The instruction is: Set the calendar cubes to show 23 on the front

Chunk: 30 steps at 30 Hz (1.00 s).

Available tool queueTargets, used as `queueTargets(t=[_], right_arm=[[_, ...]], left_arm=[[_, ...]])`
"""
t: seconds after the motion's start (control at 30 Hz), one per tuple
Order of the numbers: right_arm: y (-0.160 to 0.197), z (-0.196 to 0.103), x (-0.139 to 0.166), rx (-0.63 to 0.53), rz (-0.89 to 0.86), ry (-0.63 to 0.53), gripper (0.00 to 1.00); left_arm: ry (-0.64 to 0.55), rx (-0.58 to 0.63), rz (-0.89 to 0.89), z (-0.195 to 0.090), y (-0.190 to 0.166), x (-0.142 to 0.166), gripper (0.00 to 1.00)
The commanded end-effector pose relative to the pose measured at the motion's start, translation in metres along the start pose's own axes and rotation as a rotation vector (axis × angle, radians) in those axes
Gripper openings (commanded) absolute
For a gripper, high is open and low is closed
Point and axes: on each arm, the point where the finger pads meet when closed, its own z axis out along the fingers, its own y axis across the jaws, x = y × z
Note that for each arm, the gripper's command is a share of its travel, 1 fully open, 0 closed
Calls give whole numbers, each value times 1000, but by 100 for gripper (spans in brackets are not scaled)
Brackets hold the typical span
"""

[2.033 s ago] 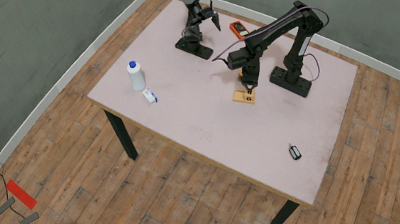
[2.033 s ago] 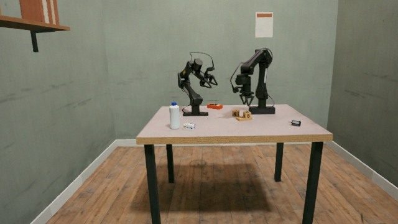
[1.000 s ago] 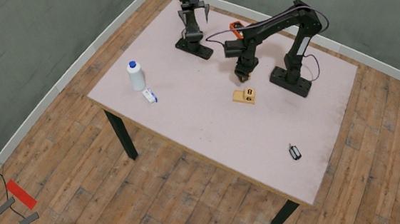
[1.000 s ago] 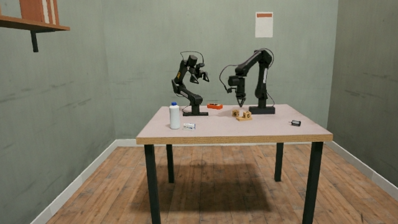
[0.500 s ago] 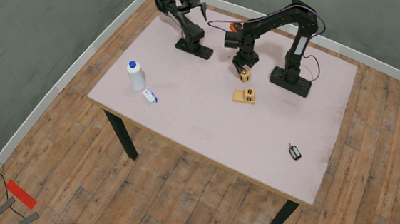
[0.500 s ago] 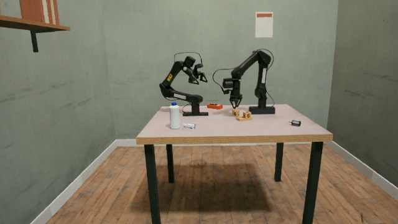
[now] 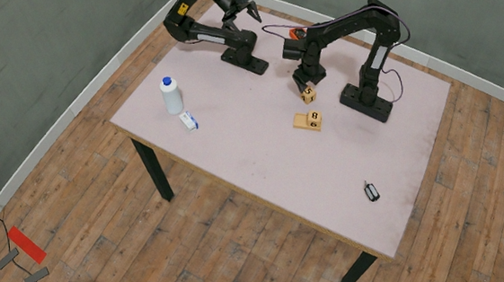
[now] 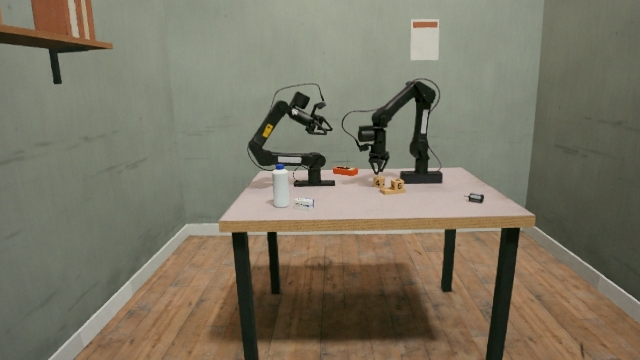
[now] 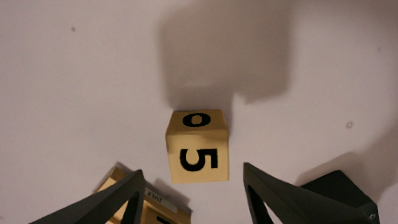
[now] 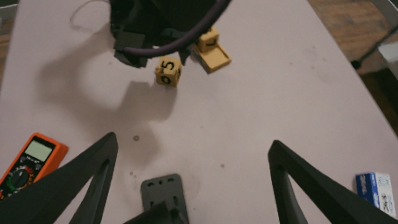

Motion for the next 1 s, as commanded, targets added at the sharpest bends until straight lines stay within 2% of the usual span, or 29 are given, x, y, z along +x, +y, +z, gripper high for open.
queueTargets(t=[0.0, 0.13, 0.37, 0.97], right_arm=[[-11, -8, -4, -5, 22, -32, 100], [-4, -1, -9, -149, -37, -38, 100], [2, 2, -10, -232, -73, -38, 100], [2, 2, -10, -234, -74, -37, 100]], left_arm=[[14, 16, 16, 6, -5, 1, 69], [14, 16, 17, 6, -5, 1, 69], [14, 16, 17, 6, -5, 1, 69], [7, 9, 9, 24, -7, 1, 69]])
